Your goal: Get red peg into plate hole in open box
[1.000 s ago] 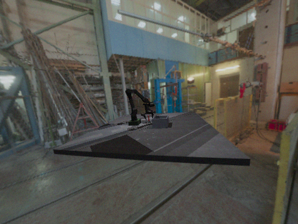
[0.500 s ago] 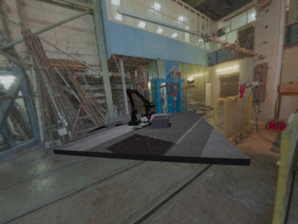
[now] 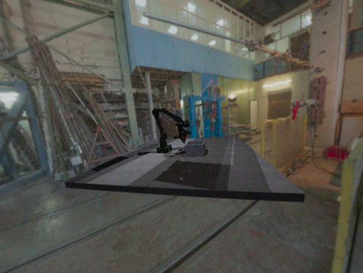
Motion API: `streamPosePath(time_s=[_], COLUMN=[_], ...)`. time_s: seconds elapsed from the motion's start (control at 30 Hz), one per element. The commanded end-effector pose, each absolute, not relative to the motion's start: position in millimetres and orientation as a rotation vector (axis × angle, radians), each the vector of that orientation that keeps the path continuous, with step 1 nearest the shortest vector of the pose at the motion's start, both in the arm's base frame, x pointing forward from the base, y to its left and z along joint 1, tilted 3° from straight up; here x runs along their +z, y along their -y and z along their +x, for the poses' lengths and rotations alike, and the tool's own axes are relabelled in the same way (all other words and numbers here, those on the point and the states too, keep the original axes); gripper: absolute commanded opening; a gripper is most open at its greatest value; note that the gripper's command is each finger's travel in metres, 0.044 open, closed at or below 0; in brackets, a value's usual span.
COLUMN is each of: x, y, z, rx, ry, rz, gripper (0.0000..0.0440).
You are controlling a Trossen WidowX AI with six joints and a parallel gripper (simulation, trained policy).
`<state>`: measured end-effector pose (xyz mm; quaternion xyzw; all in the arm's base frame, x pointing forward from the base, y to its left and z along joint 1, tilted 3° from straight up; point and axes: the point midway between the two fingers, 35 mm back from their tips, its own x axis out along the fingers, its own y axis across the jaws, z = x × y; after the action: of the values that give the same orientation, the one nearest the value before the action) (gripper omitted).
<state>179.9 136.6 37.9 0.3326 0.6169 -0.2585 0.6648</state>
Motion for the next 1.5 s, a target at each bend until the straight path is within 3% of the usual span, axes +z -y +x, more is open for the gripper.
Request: streamPosePath(time_s=[0.0, 0.57, 1.47], x=[54.6, 107.2, 104.9], y=[-133.5, -94.6, -4.3], z=[191.9, 252.1, 321.0], rx=[-0.558, -0.572, -0.731], ry=[-1.354, -1.204, -1.072], rz=[0.736, 0.738, 0.829], gripper=[0.0, 0.0, 0.0001])
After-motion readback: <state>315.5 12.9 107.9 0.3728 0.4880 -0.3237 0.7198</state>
